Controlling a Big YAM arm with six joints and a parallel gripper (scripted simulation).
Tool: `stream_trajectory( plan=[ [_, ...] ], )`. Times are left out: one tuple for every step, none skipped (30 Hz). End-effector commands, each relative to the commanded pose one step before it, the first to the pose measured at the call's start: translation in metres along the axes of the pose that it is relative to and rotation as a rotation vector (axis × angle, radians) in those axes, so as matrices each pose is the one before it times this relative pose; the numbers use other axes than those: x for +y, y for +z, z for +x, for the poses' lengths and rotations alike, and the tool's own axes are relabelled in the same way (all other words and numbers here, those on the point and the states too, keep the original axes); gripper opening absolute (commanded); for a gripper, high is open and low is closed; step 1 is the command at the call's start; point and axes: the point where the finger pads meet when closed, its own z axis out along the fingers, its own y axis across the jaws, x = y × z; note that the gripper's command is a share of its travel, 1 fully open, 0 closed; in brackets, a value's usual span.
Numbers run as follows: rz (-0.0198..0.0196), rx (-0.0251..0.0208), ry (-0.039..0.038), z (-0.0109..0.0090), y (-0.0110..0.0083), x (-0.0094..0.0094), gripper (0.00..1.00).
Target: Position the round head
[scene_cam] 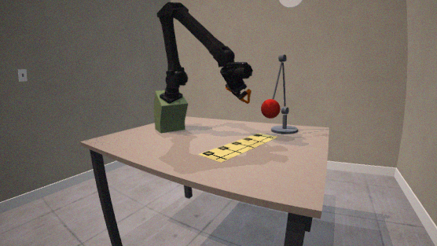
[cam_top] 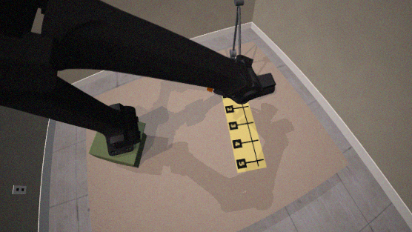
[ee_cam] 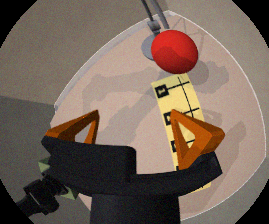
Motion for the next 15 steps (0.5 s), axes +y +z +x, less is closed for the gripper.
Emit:
stream_trajectory(
  plan=[
    [0.02333,-0.02512,-0.09415,-0.01965,-0.00665,-0.00044,1.0],
    [0.00246,-0.00151,-0.00872,-0.00428,-0.00092,-0.00135,1.0],
    [0.00246,-0.00151,-0.00872,-0.00427,-0.00091,-0.00139,1.0],
    [0.00246,-0.00151,-0.00872,-0.00426,-0.0009,-0.00143,1.0],
    [0.00246,-0.00151,-0.00872,-0.00425,-0.00089,-0.00147,1.0],
    [0.00246,-0.00151,-0.00872,-0.00423,-0.00088,-0.00151,1.0],
    [0.00246,-0.00151,-0.00872,-0.00422,-0.00087,-0.00155,1.0],
    [0.00246,-0.00151,-0.00872,-0.00421,-0.00085,-0.00159,1.0],
    [0.00246,-0.00151,-0.00872,-0.0042,-0.00084,-0.00162,1.0],
    [0.00246,-0.00151,-0.00872,-0.00418,-0.00083,-0.00166,1.0],
    [0.00246,-0.00151,-0.00872,-0.00417,-0.00082,-0.0017,1.0],
    [0.00246,-0.00151,-0.00872,-0.00416,-0.00081,-0.00174,1.0],
    [0.00246,-0.00151,-0.00872,-0.00414,-0.0008,-0.00178,1.0],
    [0.00246,-0.00151,-0.00872,-0.00413,-0.00079,-0.00182,1.0],
    [0.00246,-0.00151,-0.00872,-0.00411,-0.00078,-0.00185,1.0]
  ],
)
